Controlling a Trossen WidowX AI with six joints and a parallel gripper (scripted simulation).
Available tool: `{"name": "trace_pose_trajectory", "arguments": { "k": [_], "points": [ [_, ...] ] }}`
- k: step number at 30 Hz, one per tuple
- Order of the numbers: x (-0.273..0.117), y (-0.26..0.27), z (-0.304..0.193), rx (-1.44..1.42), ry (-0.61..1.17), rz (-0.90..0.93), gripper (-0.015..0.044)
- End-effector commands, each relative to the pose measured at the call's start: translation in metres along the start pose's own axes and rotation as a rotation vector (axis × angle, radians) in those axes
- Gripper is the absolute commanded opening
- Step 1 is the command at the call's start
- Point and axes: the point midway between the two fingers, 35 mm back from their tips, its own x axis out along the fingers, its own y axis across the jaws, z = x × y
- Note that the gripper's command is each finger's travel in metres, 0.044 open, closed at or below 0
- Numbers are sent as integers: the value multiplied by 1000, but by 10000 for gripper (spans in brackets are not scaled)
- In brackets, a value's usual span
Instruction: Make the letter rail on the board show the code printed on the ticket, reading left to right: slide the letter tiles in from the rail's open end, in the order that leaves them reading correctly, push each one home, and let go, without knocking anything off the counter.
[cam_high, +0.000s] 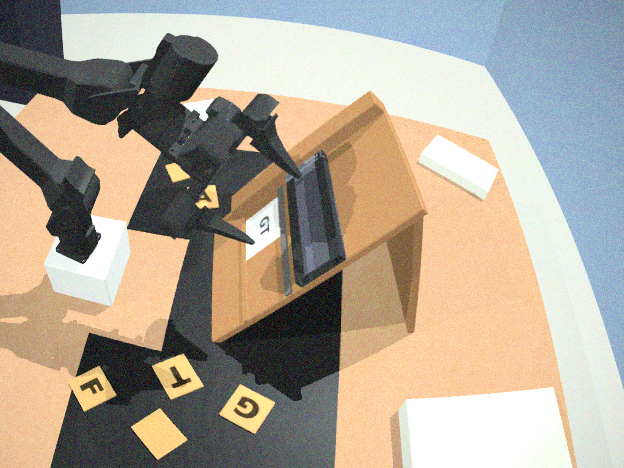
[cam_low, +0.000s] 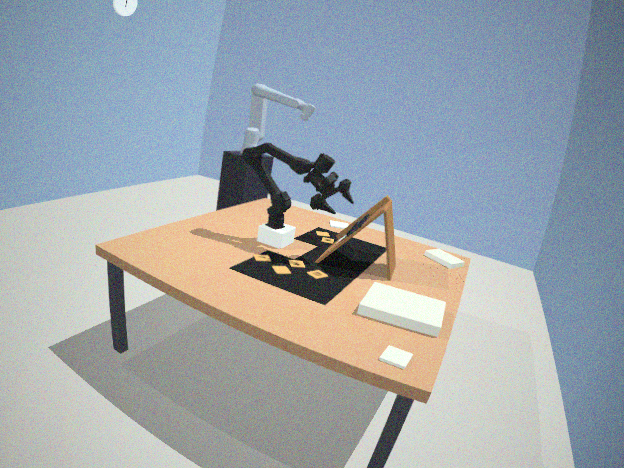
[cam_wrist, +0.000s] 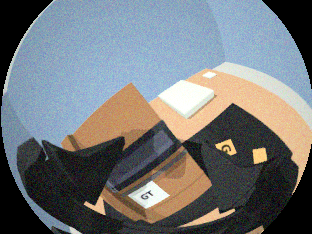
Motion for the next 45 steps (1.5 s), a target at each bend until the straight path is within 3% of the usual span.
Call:
{"name": "trace_pose_trajectory", "arguments": {
  "k": [1, 10, 27, 35, 45],
  "points": [
    [-24, 8, -53, -221, 121, 55, 440],
    [-67, -4, -130, -659, 272, 194, 440],
    [-67, -4, -131, -668, 274, 197, 440],
    [-74, 13, -91, -1149, 383, 302, 440],
    [-80, 39, -20, -1740, 376, 631, 440]
  ]
}}
